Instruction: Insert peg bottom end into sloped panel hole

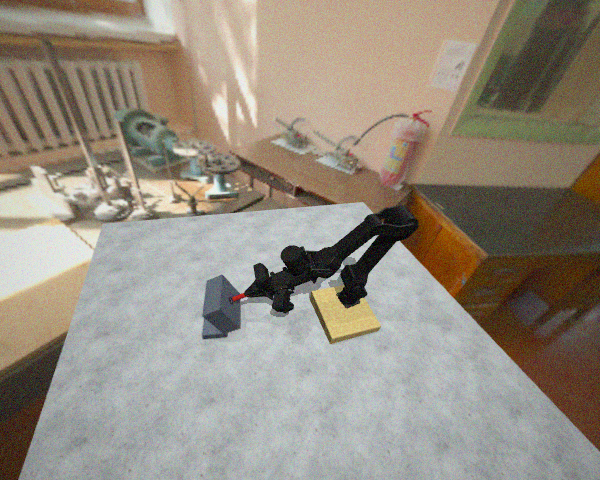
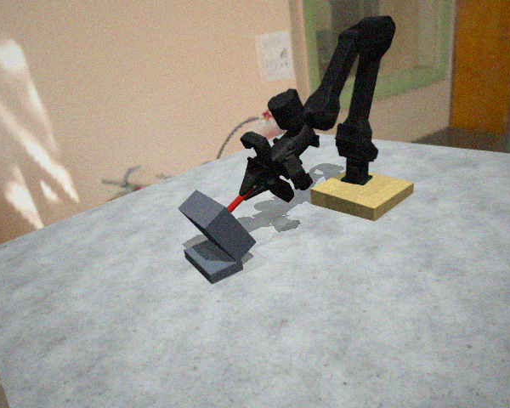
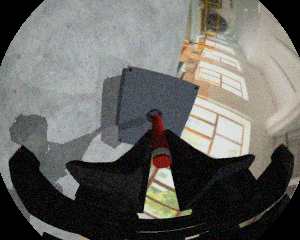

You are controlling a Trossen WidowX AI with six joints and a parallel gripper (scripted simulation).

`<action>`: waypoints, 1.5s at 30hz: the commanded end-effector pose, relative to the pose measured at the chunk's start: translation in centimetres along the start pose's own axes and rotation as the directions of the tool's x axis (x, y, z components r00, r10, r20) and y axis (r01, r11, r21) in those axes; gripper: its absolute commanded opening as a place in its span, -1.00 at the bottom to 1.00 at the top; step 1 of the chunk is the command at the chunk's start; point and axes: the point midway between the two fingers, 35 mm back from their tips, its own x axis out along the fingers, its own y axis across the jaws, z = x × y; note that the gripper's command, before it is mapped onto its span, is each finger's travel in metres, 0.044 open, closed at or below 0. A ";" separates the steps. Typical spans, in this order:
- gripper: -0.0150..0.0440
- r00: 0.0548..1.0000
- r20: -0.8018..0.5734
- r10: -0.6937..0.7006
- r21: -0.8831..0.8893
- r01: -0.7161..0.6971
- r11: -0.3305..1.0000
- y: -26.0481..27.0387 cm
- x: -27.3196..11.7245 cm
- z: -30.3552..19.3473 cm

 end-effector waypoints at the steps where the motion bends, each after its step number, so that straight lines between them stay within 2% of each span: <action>1: -0.49 1.000 0.001 0.006 0.000 -0.006 1.000 0.3 0.2 0.0; 45: -0.49 1.000 0.001 0.005 0.000 -0.005 1.000 0.4 3.1 0.1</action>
